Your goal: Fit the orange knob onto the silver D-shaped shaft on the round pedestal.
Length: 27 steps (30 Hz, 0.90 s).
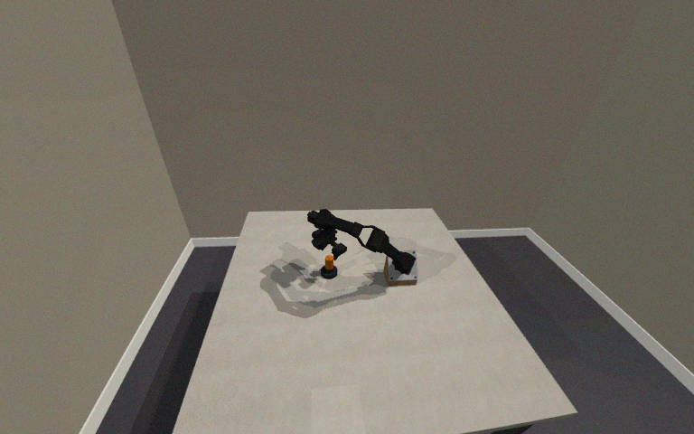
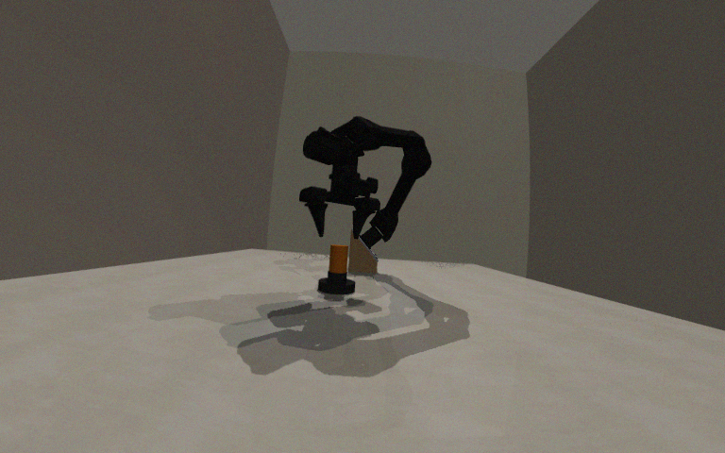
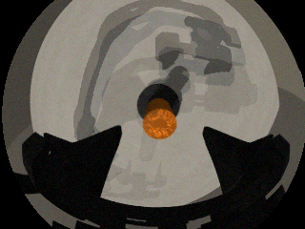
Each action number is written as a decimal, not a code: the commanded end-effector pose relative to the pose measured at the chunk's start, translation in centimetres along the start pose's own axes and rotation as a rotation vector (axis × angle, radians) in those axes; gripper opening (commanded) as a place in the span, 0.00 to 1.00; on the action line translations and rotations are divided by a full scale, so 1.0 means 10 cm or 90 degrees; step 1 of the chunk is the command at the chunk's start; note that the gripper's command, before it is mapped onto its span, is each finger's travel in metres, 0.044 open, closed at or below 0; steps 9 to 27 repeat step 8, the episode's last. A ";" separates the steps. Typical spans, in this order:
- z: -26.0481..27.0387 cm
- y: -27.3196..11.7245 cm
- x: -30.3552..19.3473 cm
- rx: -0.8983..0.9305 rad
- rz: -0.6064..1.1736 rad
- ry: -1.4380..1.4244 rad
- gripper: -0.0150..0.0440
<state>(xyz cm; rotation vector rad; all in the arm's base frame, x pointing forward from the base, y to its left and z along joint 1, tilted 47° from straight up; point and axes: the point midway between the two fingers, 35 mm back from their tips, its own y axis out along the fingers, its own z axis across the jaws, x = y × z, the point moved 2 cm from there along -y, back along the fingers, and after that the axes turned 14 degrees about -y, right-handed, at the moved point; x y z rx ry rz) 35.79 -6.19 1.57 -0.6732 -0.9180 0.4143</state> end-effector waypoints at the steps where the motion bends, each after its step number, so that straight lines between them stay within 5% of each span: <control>1: 0.03 -0.29 -0.02 0.002 0.001 -0.002 1.00; 27: -0.02 -0.29 -0.01 0.002 0.001 -0.002 1.00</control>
